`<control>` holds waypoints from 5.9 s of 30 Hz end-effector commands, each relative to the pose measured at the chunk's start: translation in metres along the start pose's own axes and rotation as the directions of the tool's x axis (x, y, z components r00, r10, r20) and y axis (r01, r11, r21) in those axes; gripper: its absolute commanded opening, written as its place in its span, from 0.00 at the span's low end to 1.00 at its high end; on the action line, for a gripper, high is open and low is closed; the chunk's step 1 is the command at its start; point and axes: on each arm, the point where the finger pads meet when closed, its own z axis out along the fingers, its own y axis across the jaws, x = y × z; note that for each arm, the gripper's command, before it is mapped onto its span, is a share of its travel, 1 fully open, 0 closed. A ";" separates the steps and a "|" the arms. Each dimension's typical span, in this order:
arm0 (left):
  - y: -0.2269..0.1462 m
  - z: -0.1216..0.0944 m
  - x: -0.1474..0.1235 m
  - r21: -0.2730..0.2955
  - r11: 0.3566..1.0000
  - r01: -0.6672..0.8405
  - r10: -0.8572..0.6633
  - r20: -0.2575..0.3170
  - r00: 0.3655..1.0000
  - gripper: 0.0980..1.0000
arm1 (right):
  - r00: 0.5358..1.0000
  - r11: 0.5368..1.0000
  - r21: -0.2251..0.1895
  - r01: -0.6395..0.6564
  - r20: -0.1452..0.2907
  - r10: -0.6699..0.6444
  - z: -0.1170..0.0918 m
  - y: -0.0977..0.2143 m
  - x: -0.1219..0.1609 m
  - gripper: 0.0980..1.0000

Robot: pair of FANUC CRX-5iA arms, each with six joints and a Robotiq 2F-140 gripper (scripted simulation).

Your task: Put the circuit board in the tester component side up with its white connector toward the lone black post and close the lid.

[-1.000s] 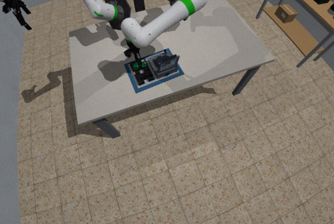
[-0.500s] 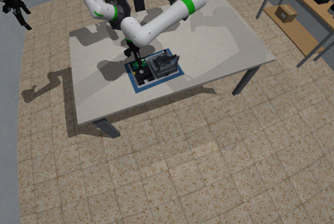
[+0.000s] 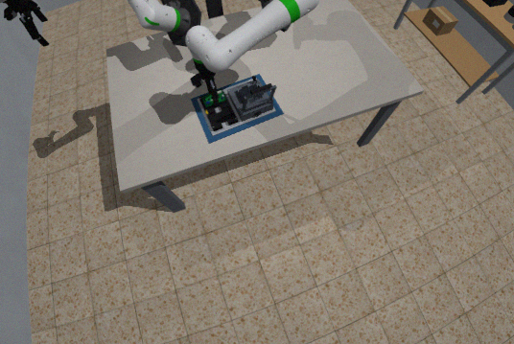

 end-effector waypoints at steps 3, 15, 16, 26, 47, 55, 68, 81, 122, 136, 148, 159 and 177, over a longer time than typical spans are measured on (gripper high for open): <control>0.000 -0.005 0.001 0.000 1.000 0.000 0.000 -0.002 1.000 0.46 | 1.000 1.000 -0.001 0.000 -0.003 0.000 -0.001 0.000 0.000 1.00; 0.000 -0.026 0.001 0.000 1.000 0.000 0.000 -0.002 1.000 0.46 | 1.000 1.000 -0.001 0.000 -0.003 0.000 -0.001 0.000 0.000 1.00; 0.000 -0.029 0.001 0.000 1.000 0.000 0.000 -0.002 1.000 0.46 | 1.000 1.000 -0.001 0.000 -0.003 0.000 -0.001 0.000 0.000 1.00; 0.000 -0.056 0.001 0.000 1.000 0.000 0.000 -0.002 1.000 0.46 | 1.000 1.000 -0.001 0.000 -0.003 0.000 -0.001 0.000 0.000 1.00; 0.000 -0.071 0.000 0.000 1.000 0.000 0.000 -0.002 1.000 0.46 | 1.000 1.000 -0.001 0.000 -0.003 0.000 -0.001 0.000 0.000 1.00; 0.000 -0.071 0.000 0.000 1.000 0.000 0.000 -0.002 1.000 0.46 | 1.000 1.000 -0.001 0.000 -0.003 0.000 -0.001 0.000 0.000 1.00; 0.000 -0.071 0.000 0.000 1.000 0.000 0.000 -0.002 1.000 0.46 | 1.000 1.000 -0.001 0.000 -0.003 0.000 -0.001 0.000 0.000 1.00; 0.000 -0.071 0.000 0.000 1.000 0.000 0.000 -0.002 1.000 0.46 | 1.000 1.000 -0.001 0.000 -0.003 0.000 -0.001 0.000 0.000 1.00; -0.012 -0.073 -0.033 0.000 1.000 0.000 0.000 -0.002 1.000 0.46 | 1.000 1.000 -0.001 0.000 -0.003 0.000 -0.001 0.000 0.000 1.00; -0.025 -0.076 -0.071 0.000 1.000 0.000 0.000 -0.002 1.000 0.46 | 1.000 1.000 -0.001 0.000 -0.003 0.000 -0.001 0.000 0.000 1.00; -0.038 -0.079 -0.110 0.000 1.000 0.000 0.000 -0.002 1.000 0.46 | 1.000 1.000 -0.001 0.000 -0.003 0.000 -0.001 0.000 0.000 1.00; -0.049 -0.081 -0.140 0.000 1.000 0.000 0.000 -0.002 1.000 0.46 | 1.000 1.000 -0.001 0.000 -0.003 0.000 -0.001 0.000 0.000 1.00; -0.058 -0.083 -0.166 0.000 1.000 0.000 0.000 -0.002 1.000 0.46 | 1.000 1.000 -0.001 0.000 -0.003 0.000 -0.001 0.000 0.000 1.00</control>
